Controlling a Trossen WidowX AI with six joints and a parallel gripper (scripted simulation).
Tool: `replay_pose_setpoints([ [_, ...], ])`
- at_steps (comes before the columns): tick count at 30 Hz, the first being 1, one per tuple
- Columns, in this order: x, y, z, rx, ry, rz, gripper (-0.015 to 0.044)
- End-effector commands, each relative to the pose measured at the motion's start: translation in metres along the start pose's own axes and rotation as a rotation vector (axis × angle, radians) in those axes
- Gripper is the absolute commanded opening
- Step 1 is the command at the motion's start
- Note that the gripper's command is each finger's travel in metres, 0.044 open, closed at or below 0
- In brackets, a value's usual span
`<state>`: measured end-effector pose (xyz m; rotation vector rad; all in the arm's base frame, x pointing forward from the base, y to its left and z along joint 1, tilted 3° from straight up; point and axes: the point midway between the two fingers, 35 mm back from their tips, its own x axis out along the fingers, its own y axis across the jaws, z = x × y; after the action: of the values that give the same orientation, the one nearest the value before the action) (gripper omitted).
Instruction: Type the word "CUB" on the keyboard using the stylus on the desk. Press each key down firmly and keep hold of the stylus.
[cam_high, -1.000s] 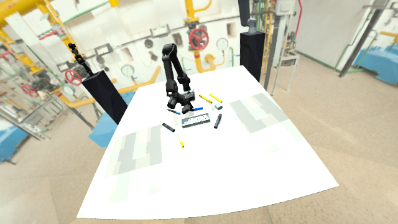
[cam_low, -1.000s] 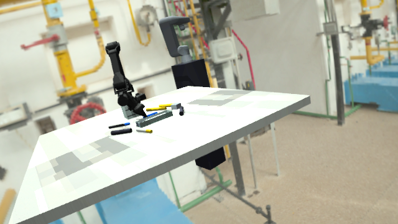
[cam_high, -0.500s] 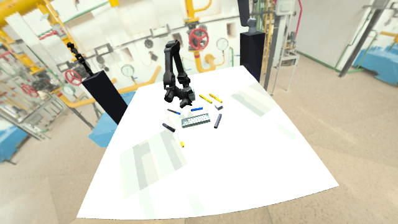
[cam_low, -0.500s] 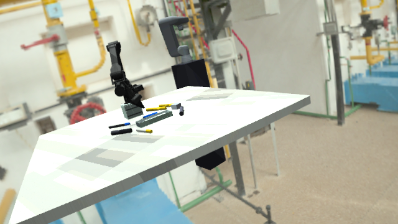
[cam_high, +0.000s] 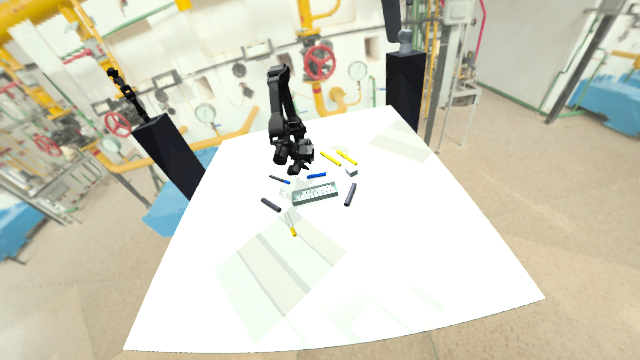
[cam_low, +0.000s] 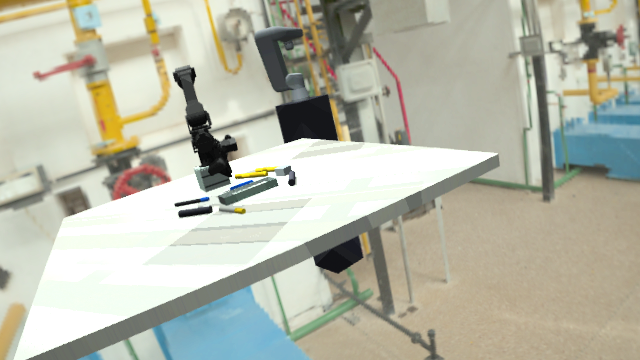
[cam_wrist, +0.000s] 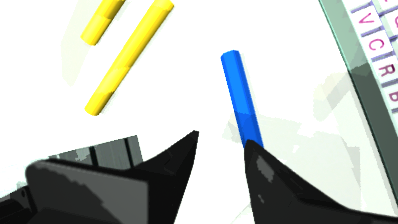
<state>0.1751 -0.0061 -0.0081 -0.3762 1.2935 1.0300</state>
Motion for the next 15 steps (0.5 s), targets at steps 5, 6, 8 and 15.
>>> replay_pose_setpoints([
  [5,0.0081,0.0043,0.0036,0.818,0.280,-0.148,0.0150],
  [6,0.0083,0.0044,0.0039,0.857,0.289,-0.163,0.0150],
  [8,0.0087,0.0048,0.0044,0.937,0.304,-0.197,0.0150],
  [15,0.0098,0.0058,0.0070,1.199,0.342,-0.342,0.0150],
])
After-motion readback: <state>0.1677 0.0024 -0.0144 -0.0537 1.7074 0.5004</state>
